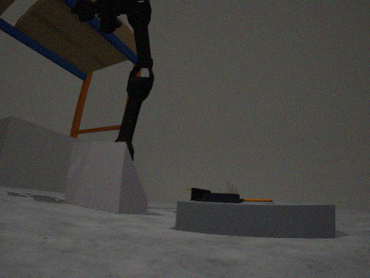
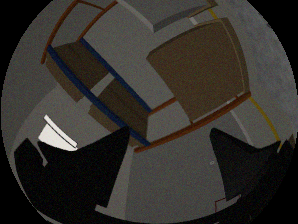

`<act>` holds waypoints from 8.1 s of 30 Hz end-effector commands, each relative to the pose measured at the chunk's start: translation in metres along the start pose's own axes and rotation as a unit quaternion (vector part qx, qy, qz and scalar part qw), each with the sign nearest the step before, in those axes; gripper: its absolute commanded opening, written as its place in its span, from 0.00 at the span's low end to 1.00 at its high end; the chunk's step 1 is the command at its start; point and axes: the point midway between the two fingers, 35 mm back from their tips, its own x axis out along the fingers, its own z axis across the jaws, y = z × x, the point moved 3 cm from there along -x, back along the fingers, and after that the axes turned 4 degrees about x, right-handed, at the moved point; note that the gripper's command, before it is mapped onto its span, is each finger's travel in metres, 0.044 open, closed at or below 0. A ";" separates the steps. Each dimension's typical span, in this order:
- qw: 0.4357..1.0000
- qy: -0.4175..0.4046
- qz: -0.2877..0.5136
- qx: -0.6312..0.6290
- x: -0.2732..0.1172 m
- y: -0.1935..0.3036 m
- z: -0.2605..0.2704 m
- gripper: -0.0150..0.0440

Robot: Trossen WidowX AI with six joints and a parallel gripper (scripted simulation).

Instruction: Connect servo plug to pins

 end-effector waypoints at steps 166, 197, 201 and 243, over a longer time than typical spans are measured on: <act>0.223 -0.647 0.707 -0.176 -0.375 -0.336 0.071 0.45; 0.083 -0.421 0.881 -0.199 -0.426 -0.352 0.031 0.45; 0.069 -0.369 0.902 -0.213 -0.433 -0.352 0.024 0.45; 0.043 0.228 0.879 -0.417 -0.483 -0.369 -0.050 0.45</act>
